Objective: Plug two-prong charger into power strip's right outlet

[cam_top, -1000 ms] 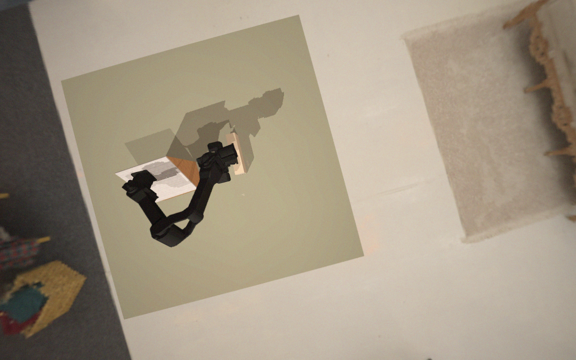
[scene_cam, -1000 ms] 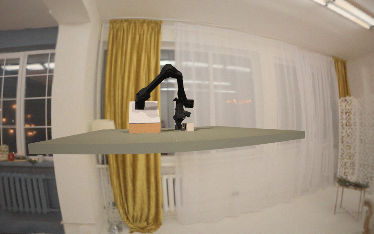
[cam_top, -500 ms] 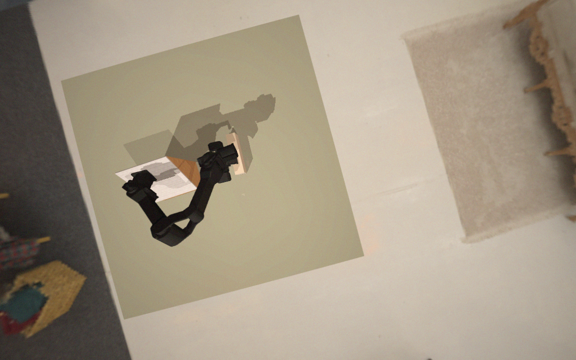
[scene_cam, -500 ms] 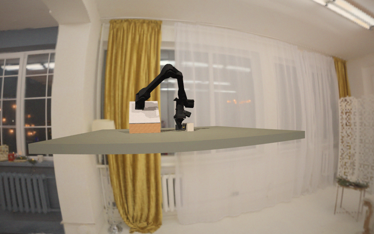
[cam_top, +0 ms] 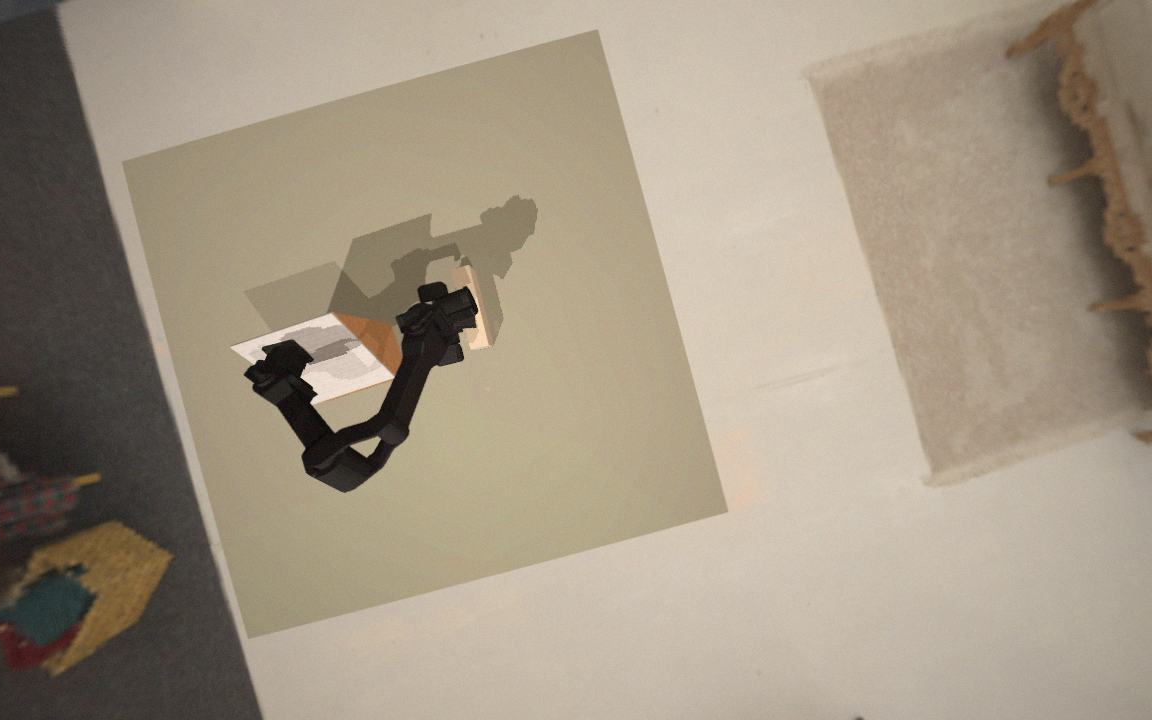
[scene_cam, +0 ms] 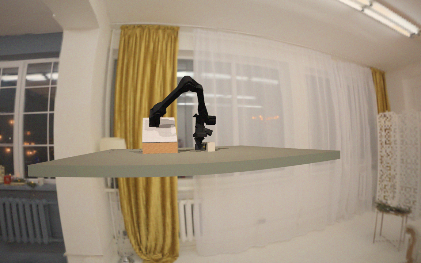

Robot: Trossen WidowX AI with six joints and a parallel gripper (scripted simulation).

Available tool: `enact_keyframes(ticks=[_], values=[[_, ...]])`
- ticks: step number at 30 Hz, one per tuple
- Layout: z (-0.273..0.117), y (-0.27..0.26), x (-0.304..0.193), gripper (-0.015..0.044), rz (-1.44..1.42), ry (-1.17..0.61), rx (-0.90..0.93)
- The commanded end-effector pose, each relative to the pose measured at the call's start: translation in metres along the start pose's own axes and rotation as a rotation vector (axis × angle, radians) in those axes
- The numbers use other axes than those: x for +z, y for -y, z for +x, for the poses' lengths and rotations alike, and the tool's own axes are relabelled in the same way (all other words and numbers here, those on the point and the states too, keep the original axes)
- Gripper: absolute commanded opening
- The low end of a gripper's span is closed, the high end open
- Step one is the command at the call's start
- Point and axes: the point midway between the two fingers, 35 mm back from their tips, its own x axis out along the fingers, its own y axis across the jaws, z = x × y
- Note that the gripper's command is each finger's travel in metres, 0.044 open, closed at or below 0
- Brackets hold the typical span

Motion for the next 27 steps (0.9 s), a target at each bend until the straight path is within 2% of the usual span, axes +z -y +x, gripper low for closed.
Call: enact_keyframes(ticks=[1, 27], values=[[-0.0003, -0.0004, 0.0018, 0.0000, 0.006, 0.001, 0.003], [-0.0004, -0.0004, 0.0054, 0.0000, 0.006, 0.001, 0.003]])
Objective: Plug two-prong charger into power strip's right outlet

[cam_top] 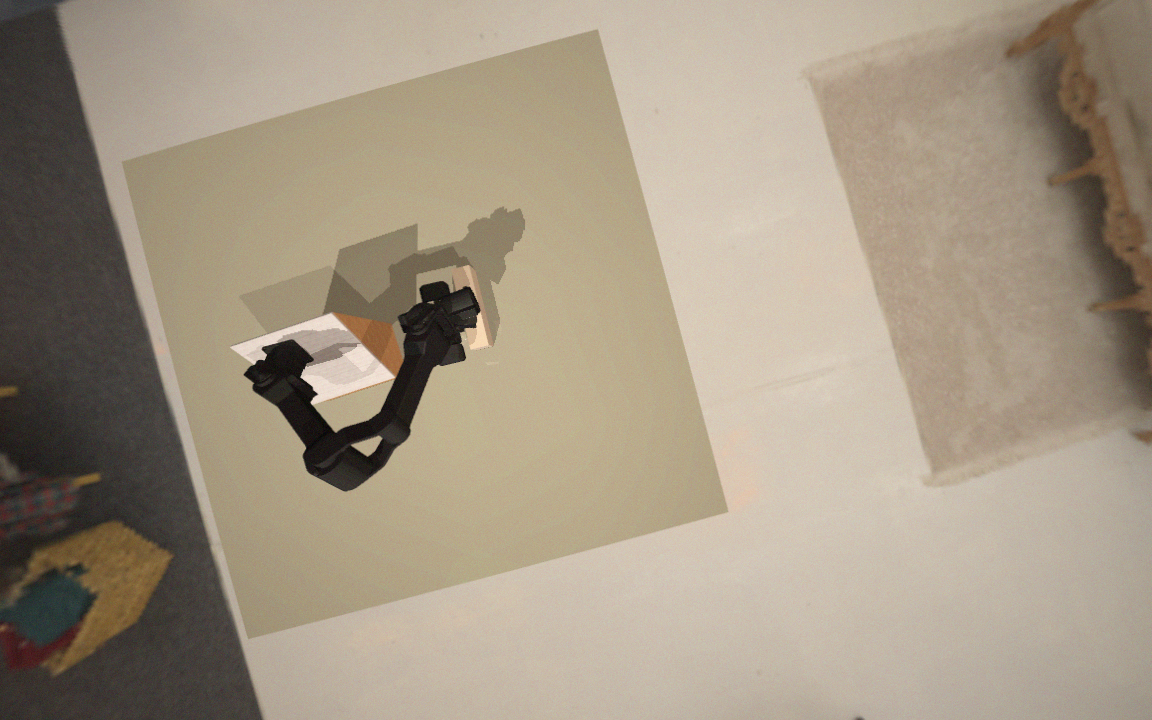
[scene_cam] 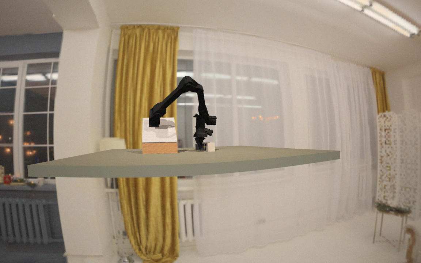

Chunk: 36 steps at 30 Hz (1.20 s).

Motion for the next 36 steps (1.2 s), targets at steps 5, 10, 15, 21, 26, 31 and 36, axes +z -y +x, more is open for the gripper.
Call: enact_keyframes(ticks=[5, 10, 15, 21, 26, 31, 36], values=[[0.000, 0.000, 0.003, 0.0000, 0.004, 0.000, 0.003], [0.000, 0.000, 0.004, 0.0000, 0.004, 0.000, 0.003], [-0.001, 0.000, 0.006, 0.0000, 0.004, 0.000, 0.003], [-0.001, 0.000, 0.008, 0.0000, 0.004, 0.000, 0.003], [-0.001, 0.000, 0.009, 0.0000, 0.004, 0.000, 0.003], [-0.001, 0.000, 0.011, 0.0000, 0.004, 0.000, 0.003], [-0.001, 0.000, 0.012, 0.0000, 0.004, 0.000, 0.003]])
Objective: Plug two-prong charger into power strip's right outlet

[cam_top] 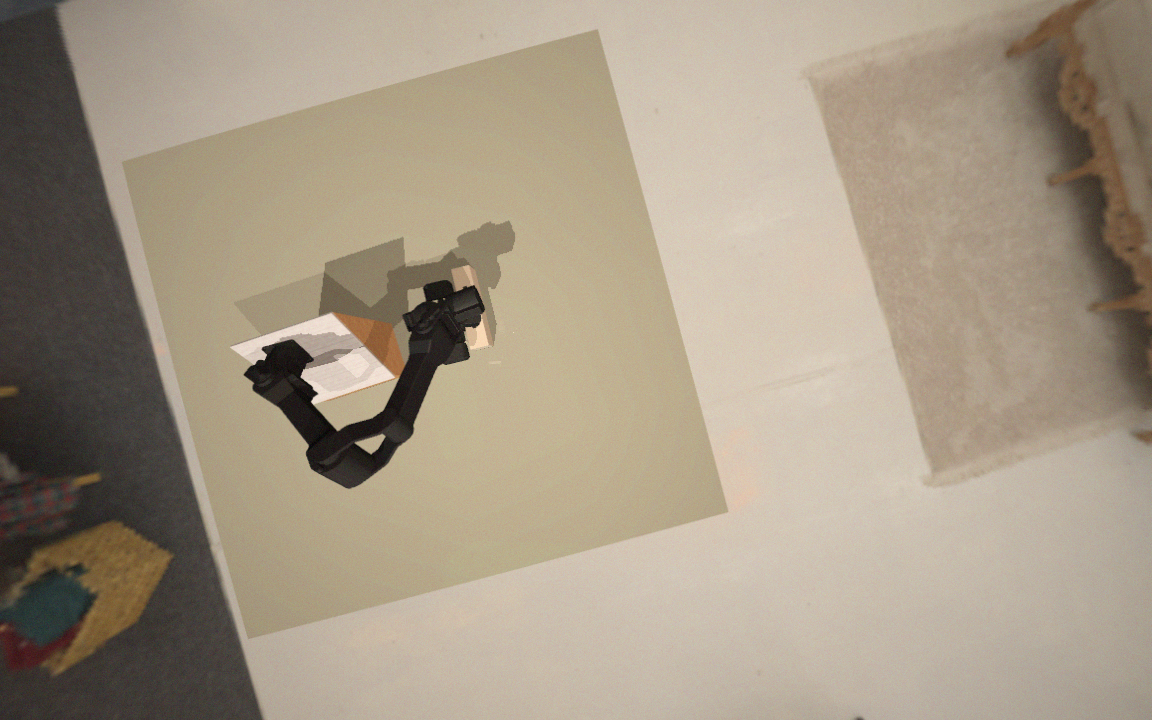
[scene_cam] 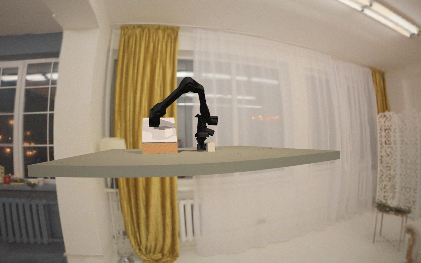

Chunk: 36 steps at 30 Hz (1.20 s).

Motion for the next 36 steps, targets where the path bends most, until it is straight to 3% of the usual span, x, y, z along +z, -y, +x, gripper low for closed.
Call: enact_keyframes(ticks=[1, 36], values=[[-0.001, 0.000, 0.003, 0.0000, 0.006, 0.004, 0.002], [-0.001, 0.000, 0.015, 0.0000, 0.007, 0.004, 0.002]])
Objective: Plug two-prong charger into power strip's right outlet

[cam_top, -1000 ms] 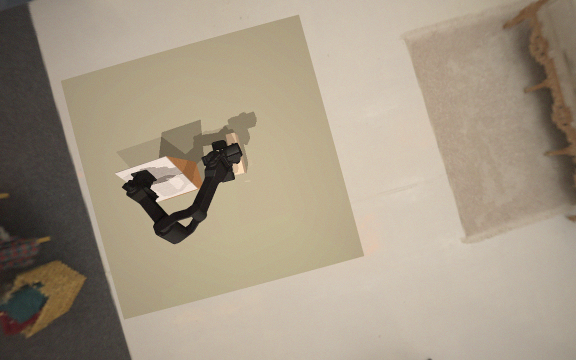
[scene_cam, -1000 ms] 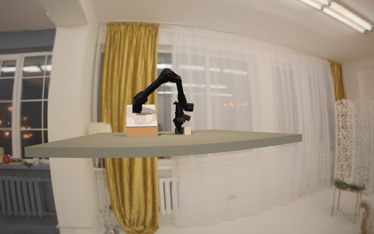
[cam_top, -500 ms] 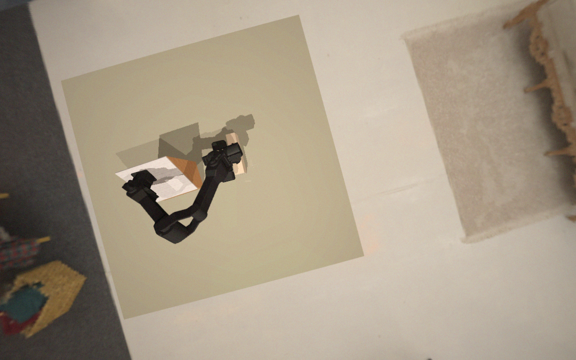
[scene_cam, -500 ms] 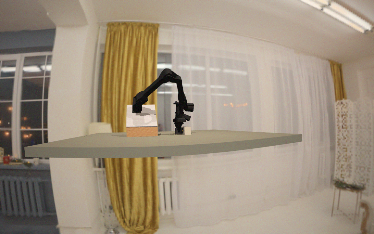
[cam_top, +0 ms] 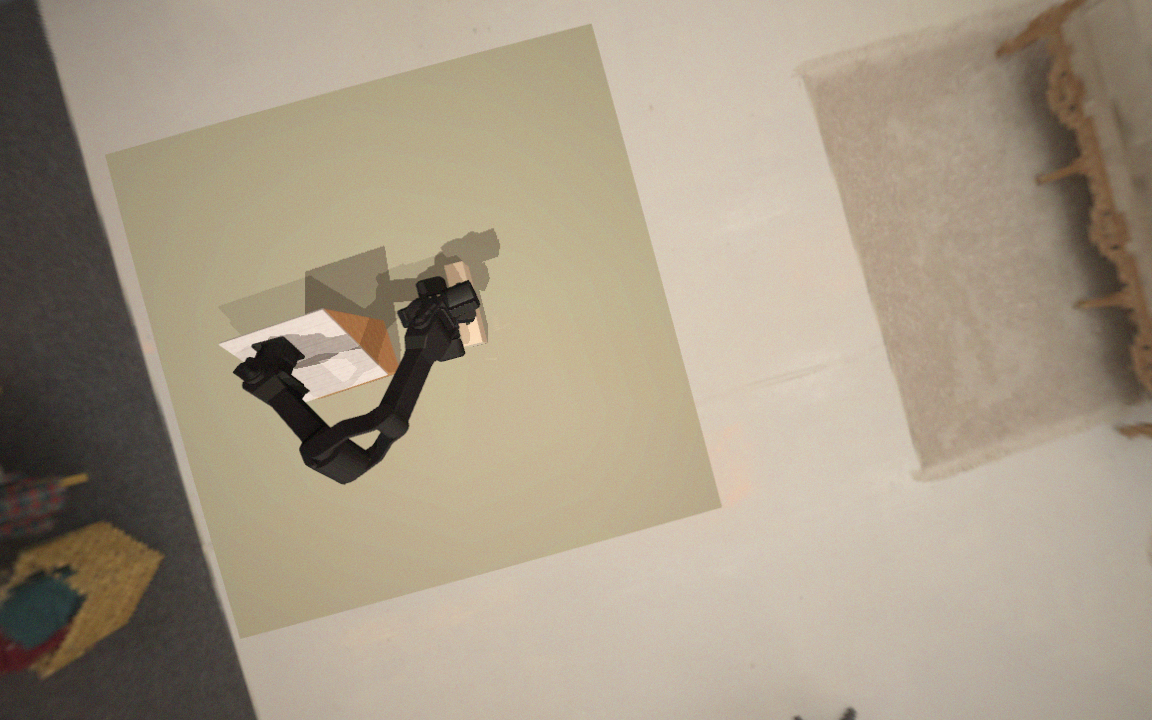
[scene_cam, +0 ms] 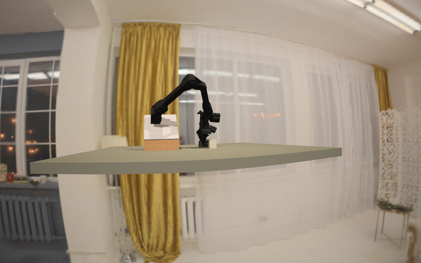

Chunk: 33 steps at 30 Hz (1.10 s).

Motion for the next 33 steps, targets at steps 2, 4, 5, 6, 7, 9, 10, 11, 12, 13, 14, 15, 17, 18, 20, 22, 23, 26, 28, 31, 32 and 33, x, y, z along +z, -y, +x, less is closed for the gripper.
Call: enact_keyframes(ticks=[2, 4, 5, 6, 7, 9, 10, 11, 12, 13, 14, 15, 17, 18, 20, 22, 23, 26, 28, 31, 32, 33], values=[[-0.0015, 0.0004, 0.0141, 0.0000, 0.032, 0.025, 0.009], [-0.0016, 0.0004, 0.0149, 0.0000, 0.033, 0.026, 0.009], [-0.0016, 0.0005, 0.0153, 0.0000, 0.033, 0.026, 0.009], [-0.0016, 0.0005, 0.0157, 0.0000, 0.033, 0.026, 0.009], [-0.0017, 0.0005, 0.0161, 0.0000, 0.033, 0.026, 0.009], [-0.0017, 0.0006, 0.0169, 0.0000, 0.033, 0.026, 0.009], [-0.0017, 0.0006, 0.0173, 0.0000, 0.033, 0.026, 0.009], [-0.0017, 0.0006, 0.0177, 0.0000, 0.033, 0.026, 0.009], [-0.0017, 0.0007, 0.0181, 0.0000, 0.033, 0.026, 0.009], [-0.0016, 0.0007, 0.0185, 0.0000, 0.033, 0.026, 0.009], [-0.0016, 0.0008, 0.0189, 0.0000, 0.033, 0.026, 0.009], [-0.0015, 0.0008, 0.0193, 0.0000, 0.033, 0.026, 0.009], [-0.0012, 0.0010, 0.0199, 0.0000, 0.033, 0.026, 0.009], [-0.0010, 0.0010, 0.0199, 0.0000, 0.033, 0.026, 0.009], [-0.0008, 0.0010, 0.0196, 0.0000, 0.033, 0.026, 0.009], [-0.0006, 0.0010, 0.0189, 0.0000, 0.033, 0.026, 0.009], [-0.0006, 0.0010, 0.0185, 0.0000, 0.033, 0.026, 0.009], [-0.0004, 0.0010, 0.0173, 0.0000, 0.033, 0.026, 0.009], [-0.0003, 0.0009, 0.0165, 0.0000, 0.033, 0.026, 0.009], [-0.0003, 0.0009, 0.0157, 0.0000, 0.033, 0.026, 0.009], [-0.0003, 0.0009, 0.0157, 0.0000, 0.033, 0.026, 0.009], [-0.0003, 0.0009, 0.0156, 0.0000, 0.033, 0.026, 0.009]])
